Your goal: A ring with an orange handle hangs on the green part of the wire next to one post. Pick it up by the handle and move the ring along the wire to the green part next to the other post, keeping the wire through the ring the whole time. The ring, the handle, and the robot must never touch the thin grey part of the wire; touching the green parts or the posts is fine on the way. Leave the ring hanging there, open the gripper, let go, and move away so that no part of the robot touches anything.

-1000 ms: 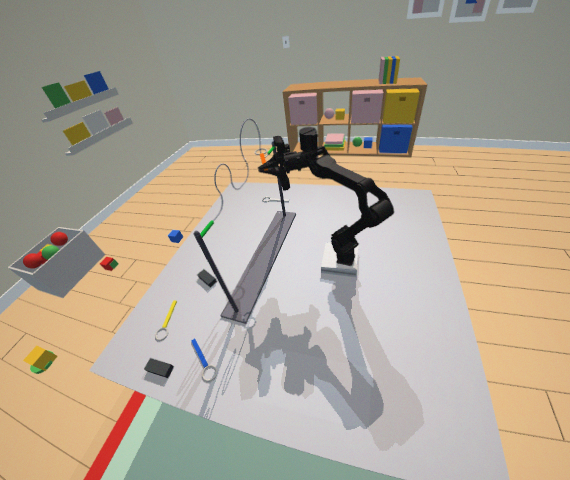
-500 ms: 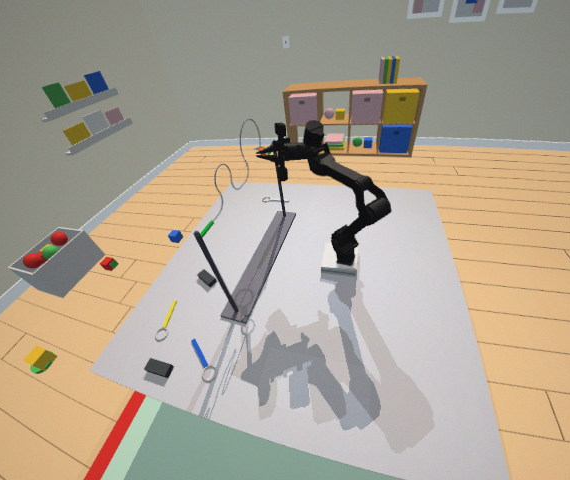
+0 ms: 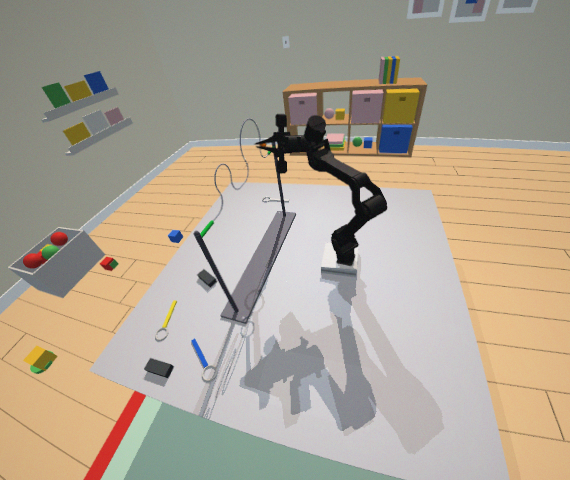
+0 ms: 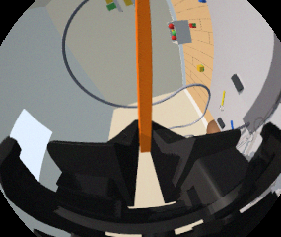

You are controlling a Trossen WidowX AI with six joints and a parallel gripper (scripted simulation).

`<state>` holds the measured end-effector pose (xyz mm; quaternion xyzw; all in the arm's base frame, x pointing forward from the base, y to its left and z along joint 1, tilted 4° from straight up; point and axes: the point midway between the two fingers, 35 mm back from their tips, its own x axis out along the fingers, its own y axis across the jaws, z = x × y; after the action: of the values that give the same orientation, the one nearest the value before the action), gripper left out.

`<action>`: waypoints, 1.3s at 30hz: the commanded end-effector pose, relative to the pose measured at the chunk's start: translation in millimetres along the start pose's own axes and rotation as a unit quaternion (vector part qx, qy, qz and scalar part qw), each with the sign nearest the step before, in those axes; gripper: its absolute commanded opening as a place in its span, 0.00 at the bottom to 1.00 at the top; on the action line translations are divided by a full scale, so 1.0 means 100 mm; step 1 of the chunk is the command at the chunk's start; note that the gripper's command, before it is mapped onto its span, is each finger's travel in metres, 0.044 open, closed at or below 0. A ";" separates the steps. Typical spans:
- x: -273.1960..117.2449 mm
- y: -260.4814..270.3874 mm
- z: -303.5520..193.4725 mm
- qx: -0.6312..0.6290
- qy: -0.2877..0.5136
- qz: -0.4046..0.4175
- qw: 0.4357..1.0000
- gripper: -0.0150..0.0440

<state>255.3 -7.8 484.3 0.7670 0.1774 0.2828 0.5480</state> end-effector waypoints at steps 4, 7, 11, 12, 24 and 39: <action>0.00 0.03 0.01 -0.009 0.001 -0.010 1.000 0.00; 0.00 0.03 0.02 -0.021 0.001 -0.017 1.000 0.00; 0.00 0.03 0.02 -0.040 0.001 -0.029 0.999 0.00; 0.00 0.02 0.02 -0.045 0.001 -0.032 0.998 0.00; 0.00 -0.03 0.02 -0.110 0.000 -0.072 0.991 0.00; -0.01 -0.09 0.04 -0.193 -0.001 -0.123 0.973 0.00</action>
<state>256.1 -7.8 475.6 0.6357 0.2089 0.2441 0.7020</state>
